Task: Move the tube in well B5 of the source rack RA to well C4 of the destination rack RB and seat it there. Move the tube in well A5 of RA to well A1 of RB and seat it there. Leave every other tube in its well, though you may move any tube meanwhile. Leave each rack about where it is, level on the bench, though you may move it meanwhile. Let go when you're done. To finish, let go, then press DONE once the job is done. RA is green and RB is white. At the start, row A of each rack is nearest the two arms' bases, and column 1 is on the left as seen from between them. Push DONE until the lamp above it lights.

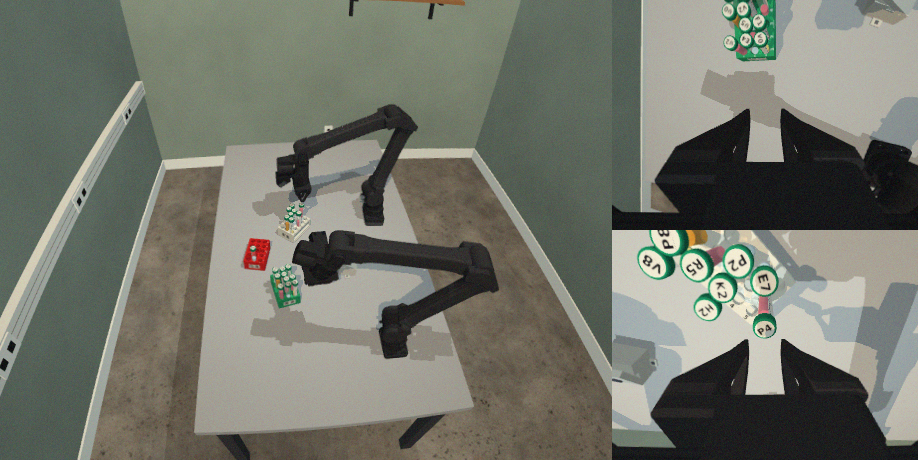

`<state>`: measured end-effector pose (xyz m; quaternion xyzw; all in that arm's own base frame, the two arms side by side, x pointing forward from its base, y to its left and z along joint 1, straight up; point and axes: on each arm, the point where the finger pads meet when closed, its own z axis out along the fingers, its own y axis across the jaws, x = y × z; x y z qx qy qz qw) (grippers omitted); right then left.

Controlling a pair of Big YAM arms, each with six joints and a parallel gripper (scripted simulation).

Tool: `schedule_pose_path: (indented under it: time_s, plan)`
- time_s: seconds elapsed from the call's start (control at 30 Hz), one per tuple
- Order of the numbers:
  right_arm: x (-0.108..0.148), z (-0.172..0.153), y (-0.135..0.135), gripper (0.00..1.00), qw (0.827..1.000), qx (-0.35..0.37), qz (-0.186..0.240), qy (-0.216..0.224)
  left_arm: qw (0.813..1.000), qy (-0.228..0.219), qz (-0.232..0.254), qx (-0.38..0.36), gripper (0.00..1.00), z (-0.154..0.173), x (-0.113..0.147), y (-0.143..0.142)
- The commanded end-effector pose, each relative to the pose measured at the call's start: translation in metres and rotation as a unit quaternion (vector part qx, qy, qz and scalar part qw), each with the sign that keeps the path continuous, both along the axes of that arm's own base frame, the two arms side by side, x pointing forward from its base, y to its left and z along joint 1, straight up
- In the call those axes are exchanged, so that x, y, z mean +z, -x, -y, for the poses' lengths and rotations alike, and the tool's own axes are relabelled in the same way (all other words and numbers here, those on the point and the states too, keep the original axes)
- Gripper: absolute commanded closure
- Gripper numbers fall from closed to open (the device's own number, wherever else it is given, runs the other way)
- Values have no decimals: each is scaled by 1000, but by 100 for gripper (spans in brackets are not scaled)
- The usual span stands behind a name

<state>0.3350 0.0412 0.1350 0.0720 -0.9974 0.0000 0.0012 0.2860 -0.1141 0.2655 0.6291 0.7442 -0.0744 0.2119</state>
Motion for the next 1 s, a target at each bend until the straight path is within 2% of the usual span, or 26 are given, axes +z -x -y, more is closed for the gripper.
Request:
schedule_pose_path:
  time_s: [0.0,0.43,0.5,0.53,0.6,0.77,0.97]
  plan:
    - [35,-8,-16,70,999,3,34,-5,1000,4,18,0,70,1,16,-7]
    - [67,-8,-14,70,999,3,35,-5,1000,4,18,0,70,1,16,-7]
    - [67,-8,-14,70,999,3,35,-5,1000,4,18,0,70,1,16,-7]
    - [50,-3,-9,70,1000,2,19,-2,1000,4,18,0,70,1,16,-7]
    - [50,-3,-9,70,1000,2,19,-2,1000,4,18,0,70,1,16,-7]
    - [56,-39,-34,70,995,96,30,-4,1000,4,18,0,70,1,16,-7]
    - [56,-75,-48,70,980,195,29,-3,1000,4,18,0,70,1,16,-7]
